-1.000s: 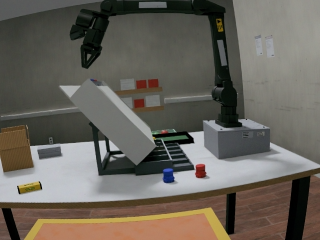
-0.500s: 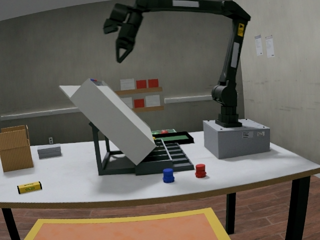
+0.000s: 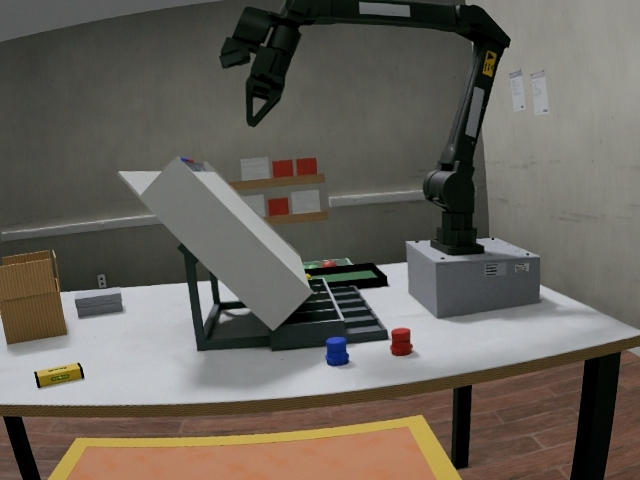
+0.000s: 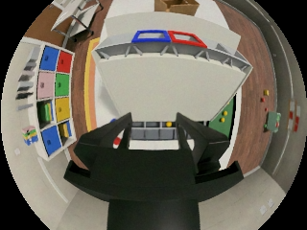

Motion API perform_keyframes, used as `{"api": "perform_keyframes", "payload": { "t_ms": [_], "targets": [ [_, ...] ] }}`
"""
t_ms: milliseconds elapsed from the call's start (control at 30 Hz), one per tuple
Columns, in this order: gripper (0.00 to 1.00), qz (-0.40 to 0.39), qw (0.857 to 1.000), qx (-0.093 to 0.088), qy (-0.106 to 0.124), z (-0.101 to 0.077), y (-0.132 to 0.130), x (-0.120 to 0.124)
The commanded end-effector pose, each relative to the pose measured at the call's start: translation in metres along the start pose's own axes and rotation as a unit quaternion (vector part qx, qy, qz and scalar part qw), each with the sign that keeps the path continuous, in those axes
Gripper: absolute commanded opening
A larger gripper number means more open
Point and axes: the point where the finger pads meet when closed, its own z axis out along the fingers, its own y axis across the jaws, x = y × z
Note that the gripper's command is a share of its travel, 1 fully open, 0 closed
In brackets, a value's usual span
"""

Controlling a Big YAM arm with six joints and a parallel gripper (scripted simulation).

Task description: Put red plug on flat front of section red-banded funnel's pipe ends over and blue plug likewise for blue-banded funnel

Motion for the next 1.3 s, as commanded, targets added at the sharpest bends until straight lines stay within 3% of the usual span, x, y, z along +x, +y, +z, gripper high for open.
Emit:
{"api": "perform_keyframes", "payload": {
  "t_ms": [0, 67, 567, 1133, 1267],
  "targets": [
    [0.59, -0.001, 1.000, -0.002, -0.012, -0.001, 0.005, 0.001],
    [0.59, -0.001, 1.000, -0.002, -0.012, -0.001, 0.005, 0.001],
    [0.59, -0.002, 0.986, -0.001, 0.165, 0.033, -0.057, 0.131],
    [0.59, -0.001, 0.979, -0.002, 0.204, 0.041, -0.070, 0.161],
    [0.59, 0.000, 0.981, 0.000, 0.192, 0.040, -0.064, 0.150]
  ]
}}
